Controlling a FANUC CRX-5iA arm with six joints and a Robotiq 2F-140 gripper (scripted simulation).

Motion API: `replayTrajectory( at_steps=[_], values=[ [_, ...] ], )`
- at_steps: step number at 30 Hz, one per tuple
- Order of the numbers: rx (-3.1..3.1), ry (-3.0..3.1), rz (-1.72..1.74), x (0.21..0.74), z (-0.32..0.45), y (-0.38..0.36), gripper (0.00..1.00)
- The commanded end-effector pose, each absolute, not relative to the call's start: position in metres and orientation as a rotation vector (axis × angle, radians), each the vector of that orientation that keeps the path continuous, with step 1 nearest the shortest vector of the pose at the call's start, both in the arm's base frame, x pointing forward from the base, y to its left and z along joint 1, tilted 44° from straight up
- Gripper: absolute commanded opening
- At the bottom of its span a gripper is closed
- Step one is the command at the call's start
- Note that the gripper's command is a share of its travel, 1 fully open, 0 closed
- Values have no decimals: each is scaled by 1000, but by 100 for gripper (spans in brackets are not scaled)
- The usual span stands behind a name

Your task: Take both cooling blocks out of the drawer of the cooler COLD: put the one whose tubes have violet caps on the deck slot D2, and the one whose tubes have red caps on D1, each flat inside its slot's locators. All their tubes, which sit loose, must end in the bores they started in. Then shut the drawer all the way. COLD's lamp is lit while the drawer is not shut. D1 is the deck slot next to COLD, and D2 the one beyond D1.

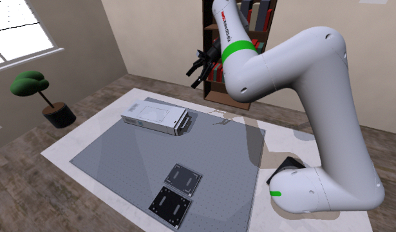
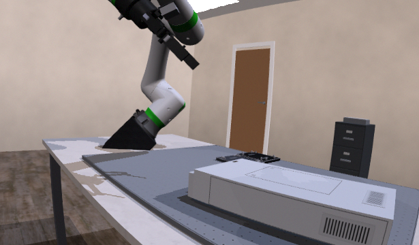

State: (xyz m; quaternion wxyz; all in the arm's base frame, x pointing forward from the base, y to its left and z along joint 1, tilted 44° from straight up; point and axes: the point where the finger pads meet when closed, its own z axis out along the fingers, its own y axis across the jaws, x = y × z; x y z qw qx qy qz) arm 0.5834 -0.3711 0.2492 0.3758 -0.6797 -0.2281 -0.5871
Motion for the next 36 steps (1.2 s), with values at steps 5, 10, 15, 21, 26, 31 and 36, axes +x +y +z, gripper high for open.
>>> replayTrajectory(
  at_steps=[5, 10, 15, 21, 26, 31, 36],
  values=[
    [-1740, -584, -1504, 583, 250, -372, 100],
    [-1740, -584, -1504, 583, 250, -372, 100],
    [-1740, -584, -1504, 583, 250, -372, 100],
    [-1799, -555, -1388, 579, 255, -357, 35],
    [-1845, -531, -1301, 574, 260, -339, 35],
    [-1859, -523, -1272, 567, 266, -320, 35],
    [-1905, -496, -1187, 562, 268, -310, 35]
  ],
)
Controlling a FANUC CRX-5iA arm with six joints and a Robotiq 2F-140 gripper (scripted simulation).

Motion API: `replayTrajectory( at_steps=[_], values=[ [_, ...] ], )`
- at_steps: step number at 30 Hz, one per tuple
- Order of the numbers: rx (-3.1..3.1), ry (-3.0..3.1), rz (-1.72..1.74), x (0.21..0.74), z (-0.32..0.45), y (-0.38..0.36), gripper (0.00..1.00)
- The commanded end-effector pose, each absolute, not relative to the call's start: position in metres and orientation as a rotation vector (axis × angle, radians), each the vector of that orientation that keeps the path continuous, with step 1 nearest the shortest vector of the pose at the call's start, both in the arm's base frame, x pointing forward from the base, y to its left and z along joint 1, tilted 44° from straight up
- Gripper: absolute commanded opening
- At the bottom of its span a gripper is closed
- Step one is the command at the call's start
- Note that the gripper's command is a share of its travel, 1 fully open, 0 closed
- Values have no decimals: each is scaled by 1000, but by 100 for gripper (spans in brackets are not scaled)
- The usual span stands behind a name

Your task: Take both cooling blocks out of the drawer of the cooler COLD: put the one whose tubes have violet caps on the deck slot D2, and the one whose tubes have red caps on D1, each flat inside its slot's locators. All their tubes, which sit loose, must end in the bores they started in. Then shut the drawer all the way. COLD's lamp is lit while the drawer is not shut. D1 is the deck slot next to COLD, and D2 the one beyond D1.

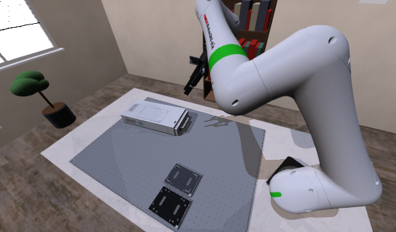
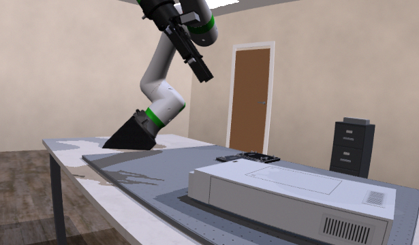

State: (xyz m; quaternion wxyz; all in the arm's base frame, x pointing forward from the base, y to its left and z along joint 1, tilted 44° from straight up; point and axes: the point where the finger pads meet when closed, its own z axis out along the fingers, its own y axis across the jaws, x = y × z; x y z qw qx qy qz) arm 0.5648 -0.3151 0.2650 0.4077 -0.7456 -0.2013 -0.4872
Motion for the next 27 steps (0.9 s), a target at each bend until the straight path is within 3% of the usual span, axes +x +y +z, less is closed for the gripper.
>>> replayTrajectory(
  at_steps=[1, 27],
  values=[
    [-1918, -488, -1161, 561, 269, -306, 35],
    [-2099, -373, -848, 508, 283, -228, 35]
  ],
)
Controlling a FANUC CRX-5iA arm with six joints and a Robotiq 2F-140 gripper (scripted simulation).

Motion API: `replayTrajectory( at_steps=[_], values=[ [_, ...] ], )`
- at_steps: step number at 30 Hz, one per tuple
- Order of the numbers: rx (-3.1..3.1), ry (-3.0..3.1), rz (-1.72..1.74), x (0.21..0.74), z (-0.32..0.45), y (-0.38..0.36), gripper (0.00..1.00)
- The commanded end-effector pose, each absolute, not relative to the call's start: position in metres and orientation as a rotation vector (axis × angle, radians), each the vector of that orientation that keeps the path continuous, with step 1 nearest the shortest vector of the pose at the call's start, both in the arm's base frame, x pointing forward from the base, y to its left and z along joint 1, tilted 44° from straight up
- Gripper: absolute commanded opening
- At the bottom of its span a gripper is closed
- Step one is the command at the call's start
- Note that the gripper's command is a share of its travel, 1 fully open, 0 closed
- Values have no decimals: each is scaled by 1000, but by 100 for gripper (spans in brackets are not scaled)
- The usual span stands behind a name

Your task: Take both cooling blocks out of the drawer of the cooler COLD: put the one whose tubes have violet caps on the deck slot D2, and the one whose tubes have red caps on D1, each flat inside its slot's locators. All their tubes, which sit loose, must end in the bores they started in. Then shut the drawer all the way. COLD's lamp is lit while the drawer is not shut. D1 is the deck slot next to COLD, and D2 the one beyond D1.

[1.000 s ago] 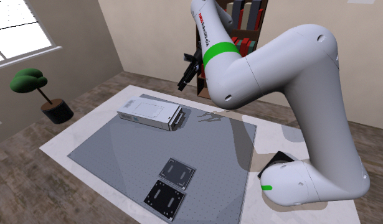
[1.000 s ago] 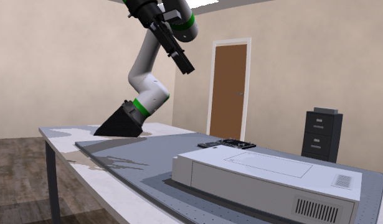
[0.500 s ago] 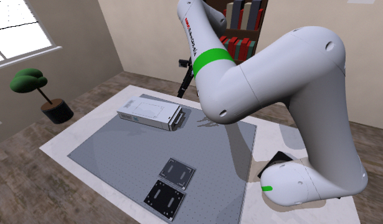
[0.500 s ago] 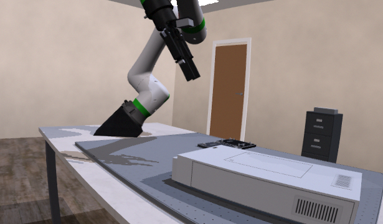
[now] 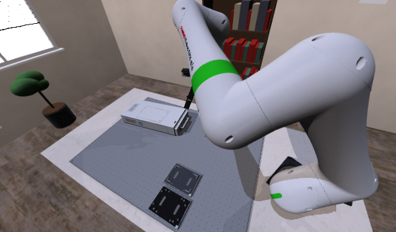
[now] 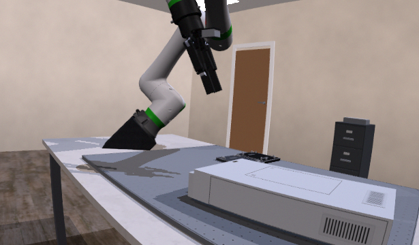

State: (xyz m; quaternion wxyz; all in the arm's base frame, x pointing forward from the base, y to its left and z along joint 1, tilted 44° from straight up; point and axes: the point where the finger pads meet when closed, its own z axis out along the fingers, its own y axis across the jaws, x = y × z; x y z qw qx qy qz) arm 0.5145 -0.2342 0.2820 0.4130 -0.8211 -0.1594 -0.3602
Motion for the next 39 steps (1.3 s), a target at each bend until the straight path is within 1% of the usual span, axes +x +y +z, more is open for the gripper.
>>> replayTrajectory(
  at_steps=[1, 5, 9, 14, 26, 32, 37, 39],
  values=[
    [-2099, -373, -848, 505, 283, -225, 35],
    [-2099, -373, -848, 500, 284, -219, 35],
    [-2161, -329, -751, 488, 284, -208, 35],
    [-2161, -330, -751, 474, 285, -194, 35],
    [-2286, -235, -572, 442, 284, -171, 35],
    [-2286, -235, -572, 422, 283, -157, 35],
    [-2349, -184, -490, 404, 282, -148, 35],
    [-2349, -184, -490, 404, 282, -148, 35]
  ],
)
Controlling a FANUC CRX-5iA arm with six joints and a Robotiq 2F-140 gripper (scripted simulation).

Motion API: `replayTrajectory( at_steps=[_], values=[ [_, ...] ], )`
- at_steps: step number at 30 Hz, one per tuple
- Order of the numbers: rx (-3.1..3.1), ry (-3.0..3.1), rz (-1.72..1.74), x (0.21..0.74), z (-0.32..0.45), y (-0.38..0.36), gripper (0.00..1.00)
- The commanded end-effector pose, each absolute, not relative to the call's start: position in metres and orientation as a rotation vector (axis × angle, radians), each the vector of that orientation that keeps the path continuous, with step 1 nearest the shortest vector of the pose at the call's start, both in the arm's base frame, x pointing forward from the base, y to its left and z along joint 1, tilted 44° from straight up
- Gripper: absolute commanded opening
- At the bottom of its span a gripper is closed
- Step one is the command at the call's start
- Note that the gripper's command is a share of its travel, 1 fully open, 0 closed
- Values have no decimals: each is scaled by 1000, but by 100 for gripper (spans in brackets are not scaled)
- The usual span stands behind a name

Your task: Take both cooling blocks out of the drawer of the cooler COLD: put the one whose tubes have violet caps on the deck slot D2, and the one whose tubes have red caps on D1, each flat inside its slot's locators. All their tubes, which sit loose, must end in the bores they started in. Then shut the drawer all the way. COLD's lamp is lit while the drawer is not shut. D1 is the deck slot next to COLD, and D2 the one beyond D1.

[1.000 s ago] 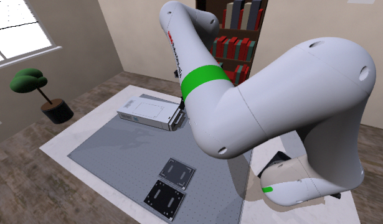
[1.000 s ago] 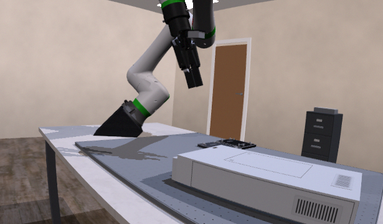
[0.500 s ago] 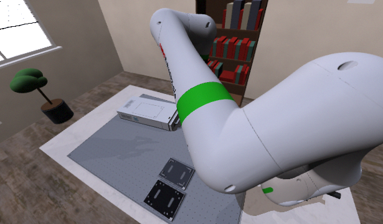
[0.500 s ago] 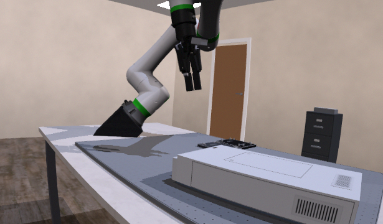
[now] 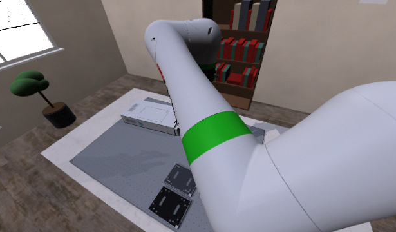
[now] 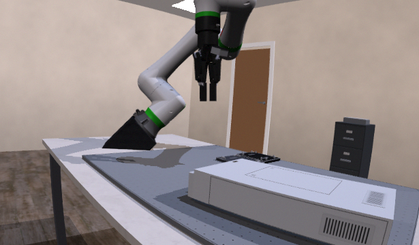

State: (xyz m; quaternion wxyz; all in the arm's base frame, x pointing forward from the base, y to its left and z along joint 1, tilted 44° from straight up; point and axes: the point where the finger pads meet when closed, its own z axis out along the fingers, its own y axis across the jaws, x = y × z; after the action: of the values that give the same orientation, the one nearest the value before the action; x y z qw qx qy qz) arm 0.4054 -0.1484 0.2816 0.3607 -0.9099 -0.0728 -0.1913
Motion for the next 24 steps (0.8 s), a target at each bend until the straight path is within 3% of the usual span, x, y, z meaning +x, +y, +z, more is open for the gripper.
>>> replayTrajectory(
  at_steps=[1, 13, 24],
  values=[
    [-2349, -184, -490, 400, 281, -146, 35],
    [-2412, -130, -414, 357, 276, -127, 35],
    [-2412, -130, -414, 358, 276, -127, 35]
  ],
)
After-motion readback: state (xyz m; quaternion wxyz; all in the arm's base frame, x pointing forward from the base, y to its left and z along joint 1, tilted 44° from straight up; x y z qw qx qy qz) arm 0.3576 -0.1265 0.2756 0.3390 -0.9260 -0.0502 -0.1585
